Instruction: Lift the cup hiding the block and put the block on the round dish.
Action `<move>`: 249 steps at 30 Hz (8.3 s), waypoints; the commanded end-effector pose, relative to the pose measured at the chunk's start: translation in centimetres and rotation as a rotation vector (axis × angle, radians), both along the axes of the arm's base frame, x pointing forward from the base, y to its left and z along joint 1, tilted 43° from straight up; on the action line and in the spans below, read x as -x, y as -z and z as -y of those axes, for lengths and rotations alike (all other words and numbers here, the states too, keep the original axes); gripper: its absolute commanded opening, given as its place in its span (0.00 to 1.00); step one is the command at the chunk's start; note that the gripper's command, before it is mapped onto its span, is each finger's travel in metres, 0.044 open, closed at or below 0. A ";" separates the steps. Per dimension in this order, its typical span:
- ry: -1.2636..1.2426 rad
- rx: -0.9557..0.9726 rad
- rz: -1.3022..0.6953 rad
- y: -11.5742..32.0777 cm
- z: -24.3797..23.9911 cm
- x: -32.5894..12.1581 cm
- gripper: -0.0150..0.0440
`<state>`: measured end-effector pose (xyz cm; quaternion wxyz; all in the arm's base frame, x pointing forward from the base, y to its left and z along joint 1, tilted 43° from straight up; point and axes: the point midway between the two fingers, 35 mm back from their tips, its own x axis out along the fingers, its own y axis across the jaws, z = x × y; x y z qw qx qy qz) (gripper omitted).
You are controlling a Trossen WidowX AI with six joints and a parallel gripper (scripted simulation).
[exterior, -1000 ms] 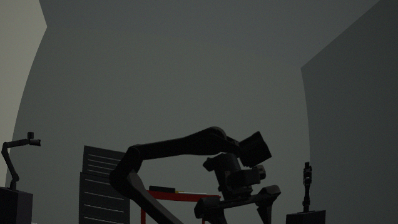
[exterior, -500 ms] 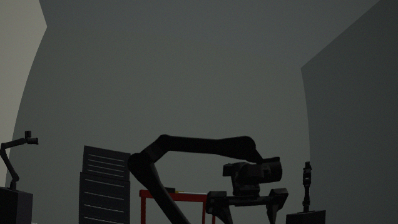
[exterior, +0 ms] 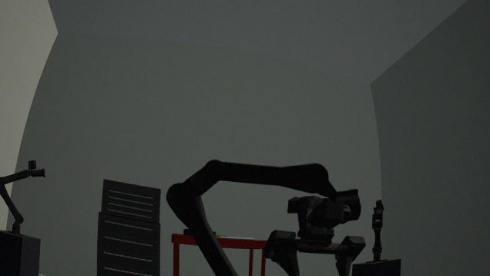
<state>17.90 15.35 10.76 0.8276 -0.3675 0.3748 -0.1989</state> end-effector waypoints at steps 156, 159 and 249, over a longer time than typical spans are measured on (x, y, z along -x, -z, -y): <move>-0.588 0.424 -1.369 13.1 -1.8 -13.8 0.25; -0.590 0.425 -1.370 12.8 -2.1 -13.8 0.25; -0.614 0.448 -1.380 8.4 -5.5 -13.0 0.25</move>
